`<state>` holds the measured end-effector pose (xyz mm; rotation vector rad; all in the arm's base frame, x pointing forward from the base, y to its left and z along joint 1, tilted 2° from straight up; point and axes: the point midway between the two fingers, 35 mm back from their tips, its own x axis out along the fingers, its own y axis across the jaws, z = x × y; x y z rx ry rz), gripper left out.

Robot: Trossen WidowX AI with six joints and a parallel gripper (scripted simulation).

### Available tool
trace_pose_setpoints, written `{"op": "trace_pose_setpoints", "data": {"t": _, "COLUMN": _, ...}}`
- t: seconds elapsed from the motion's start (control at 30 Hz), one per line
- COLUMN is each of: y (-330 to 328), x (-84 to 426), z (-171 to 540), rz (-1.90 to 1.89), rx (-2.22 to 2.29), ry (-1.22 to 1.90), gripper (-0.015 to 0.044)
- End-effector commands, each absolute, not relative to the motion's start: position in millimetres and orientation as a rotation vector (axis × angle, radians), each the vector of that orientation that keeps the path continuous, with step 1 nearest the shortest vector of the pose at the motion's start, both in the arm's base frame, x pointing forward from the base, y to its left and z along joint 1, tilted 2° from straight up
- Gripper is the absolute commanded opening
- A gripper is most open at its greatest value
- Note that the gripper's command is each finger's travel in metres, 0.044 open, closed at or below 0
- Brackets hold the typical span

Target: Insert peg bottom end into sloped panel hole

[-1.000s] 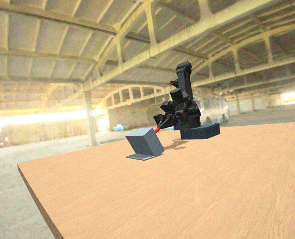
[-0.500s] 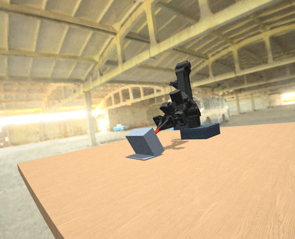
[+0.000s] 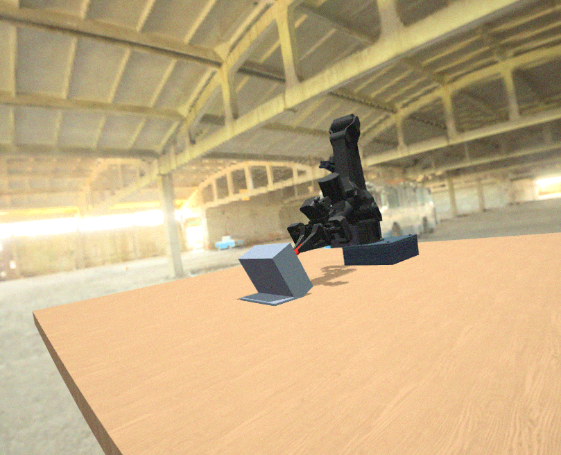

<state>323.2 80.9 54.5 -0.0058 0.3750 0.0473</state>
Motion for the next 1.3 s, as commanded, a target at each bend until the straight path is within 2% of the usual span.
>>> {"op": "trace_pose_setpoints", "data": {"t": 0.0, "y": 80.6, "x": 322.0, "z": 55.0, "rz": 0.047, "rx": -0.006, "ry": 0.375, "gripper": 0.0}}
{"op": "trace_pose_setpoints", "data": {"t": 1.27, "y": 81.8, "x": 328.6, "z": 48.7, "rz": 0.047, "rx": -0.006, "ry": 0.374, "gripper": 0.0}}
